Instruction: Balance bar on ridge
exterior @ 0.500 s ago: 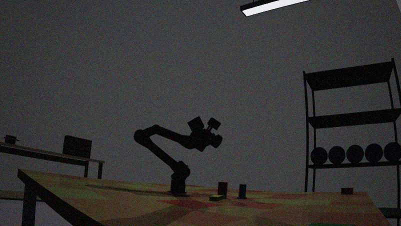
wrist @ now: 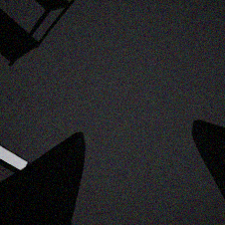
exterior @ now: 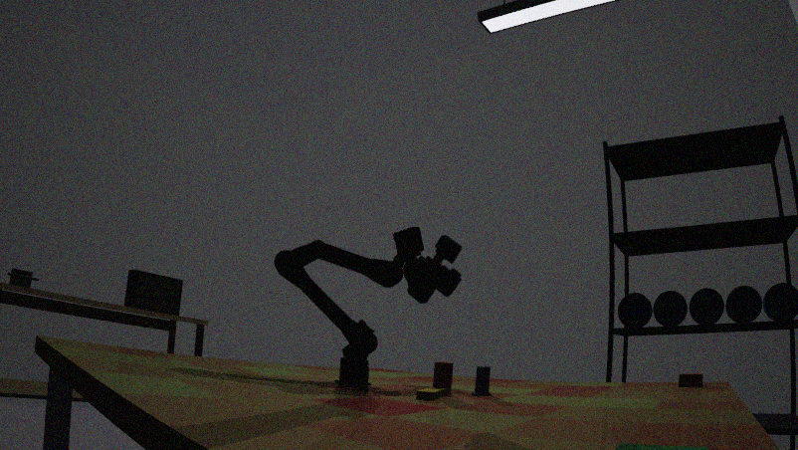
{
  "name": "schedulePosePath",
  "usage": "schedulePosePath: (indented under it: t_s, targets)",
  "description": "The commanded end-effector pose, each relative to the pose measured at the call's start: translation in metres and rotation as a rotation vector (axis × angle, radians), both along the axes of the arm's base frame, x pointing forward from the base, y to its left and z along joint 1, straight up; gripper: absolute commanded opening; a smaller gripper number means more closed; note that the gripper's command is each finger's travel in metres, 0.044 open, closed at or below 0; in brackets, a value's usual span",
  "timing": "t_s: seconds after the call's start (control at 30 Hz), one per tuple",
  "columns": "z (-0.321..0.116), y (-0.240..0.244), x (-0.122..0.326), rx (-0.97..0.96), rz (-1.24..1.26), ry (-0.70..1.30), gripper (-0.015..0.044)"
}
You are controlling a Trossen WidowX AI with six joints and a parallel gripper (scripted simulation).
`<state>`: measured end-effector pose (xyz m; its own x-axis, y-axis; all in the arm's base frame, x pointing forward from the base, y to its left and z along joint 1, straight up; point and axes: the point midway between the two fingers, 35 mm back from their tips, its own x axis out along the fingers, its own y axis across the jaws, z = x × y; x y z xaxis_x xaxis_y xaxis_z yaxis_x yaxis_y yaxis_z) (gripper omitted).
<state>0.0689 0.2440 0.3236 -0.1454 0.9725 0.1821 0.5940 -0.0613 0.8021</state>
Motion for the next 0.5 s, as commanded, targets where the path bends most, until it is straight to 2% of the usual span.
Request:
schedulePosePath:
  t_s: [0.0, 0.47]
  targets:
    - [-0.006, 0.005, 0.039, -0.077, -0.152, 0.011, 0.0315]
    - [-0.045, -0.014, 0.138, -0.383, -0.530, 0.046, 0.0315]
